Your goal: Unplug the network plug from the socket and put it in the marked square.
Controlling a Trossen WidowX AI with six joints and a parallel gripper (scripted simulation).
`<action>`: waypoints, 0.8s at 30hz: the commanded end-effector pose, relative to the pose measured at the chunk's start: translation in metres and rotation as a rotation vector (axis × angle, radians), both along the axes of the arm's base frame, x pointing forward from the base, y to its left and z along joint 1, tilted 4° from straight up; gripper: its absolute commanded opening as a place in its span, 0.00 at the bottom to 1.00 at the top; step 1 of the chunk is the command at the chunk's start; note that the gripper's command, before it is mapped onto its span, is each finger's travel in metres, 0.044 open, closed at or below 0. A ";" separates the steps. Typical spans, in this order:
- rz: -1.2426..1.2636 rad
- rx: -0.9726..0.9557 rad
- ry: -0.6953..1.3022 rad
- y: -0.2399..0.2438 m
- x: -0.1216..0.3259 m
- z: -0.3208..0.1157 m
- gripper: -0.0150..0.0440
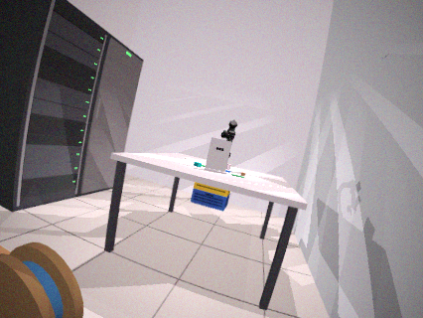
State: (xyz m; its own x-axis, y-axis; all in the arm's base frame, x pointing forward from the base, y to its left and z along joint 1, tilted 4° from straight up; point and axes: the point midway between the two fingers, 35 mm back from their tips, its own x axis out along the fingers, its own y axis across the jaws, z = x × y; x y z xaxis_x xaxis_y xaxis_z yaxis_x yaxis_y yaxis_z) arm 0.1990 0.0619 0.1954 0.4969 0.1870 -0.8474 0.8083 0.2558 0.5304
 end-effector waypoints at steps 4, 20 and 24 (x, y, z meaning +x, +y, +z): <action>0.006 0.001 -0.002 0.000 0.000 0.002 1.00; 0.006 0.001 -0.002 0.000 0.000 0.002 1.00; 0.006 0.001 -0.002 0.000 0.000 0.002 1.00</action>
